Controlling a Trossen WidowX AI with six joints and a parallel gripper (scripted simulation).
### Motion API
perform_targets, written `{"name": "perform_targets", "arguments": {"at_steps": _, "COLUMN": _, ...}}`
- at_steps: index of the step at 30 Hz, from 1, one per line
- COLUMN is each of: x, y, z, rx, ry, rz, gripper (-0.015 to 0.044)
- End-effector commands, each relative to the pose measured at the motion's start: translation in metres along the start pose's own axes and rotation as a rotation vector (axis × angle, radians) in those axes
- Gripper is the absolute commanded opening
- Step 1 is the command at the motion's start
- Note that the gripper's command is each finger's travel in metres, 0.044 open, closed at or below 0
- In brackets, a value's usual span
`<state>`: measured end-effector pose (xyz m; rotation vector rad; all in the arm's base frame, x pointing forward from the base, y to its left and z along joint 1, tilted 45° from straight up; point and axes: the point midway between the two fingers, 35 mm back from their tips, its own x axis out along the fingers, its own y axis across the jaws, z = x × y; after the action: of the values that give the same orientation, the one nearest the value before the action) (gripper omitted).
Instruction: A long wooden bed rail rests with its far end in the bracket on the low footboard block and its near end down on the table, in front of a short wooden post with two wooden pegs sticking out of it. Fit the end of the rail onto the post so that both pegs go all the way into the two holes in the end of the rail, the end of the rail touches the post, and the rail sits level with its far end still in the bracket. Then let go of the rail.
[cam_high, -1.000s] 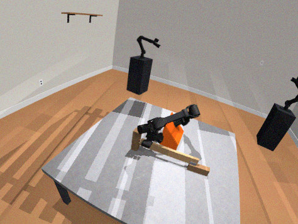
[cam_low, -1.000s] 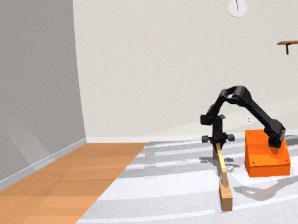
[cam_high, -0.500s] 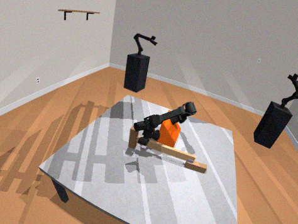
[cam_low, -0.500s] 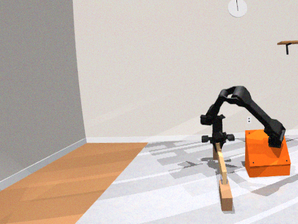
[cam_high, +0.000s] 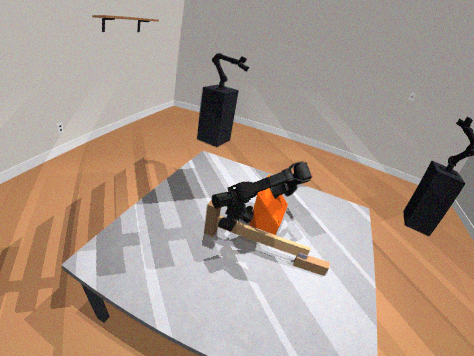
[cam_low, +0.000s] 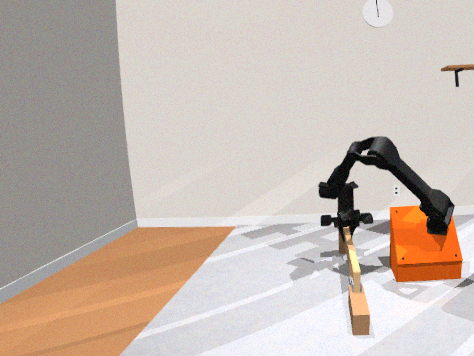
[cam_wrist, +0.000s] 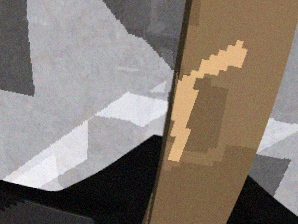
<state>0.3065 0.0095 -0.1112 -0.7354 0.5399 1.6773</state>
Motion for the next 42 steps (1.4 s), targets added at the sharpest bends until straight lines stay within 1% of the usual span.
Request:
{"name": "perform_targets", "arguments": {"at_steps": 1, "x": -0.001, "y": 0.000, "z": -0.002, "rx": -0.002, "ry": 0.002, "rz": -0.003, "gripper": 0.0000}}
{"name": "perform_targets", "arguments": {"at_steps": 10, "x": -0.001, "y": 0.000, "z": -0.005, "rx": -0.002, "ry": 0.002, "rz": -0.003, "gripper": 0.0000}}
{"name": "perform_targets", "arguments": {"at_steps": 27, "x": 0.000, "y": 0.000, "z": -0.003, "rx": 0.000, "ry": 0.001, "rz": 0.000, "gripper": 0.0440}}
{"name": "perform_targets", "arguments": {"at_steps": 31, "x": -0.002, "y": 0.000, "z": -0.002, "rx": 0.000, "ry": 0.001, "rz": 0.000, "gripper": 0.0440}}
{"name": "perform_targets", "arguments": {"at_steps": 35, "x": -0.029, "y": 0.000, "z": 0.025, "rx": -0.002, "ry": 0.001, "rz": -0.002, "gripper": 0.0440}}
{"name": "perform_targets", "arguments": {"at_steps": 42, "x": -0.030, "y": 0.000, "z": 0.027, "rx": -0.002, "ry": 0.001, "rz": -0.002, "gripper": 0.0440}}
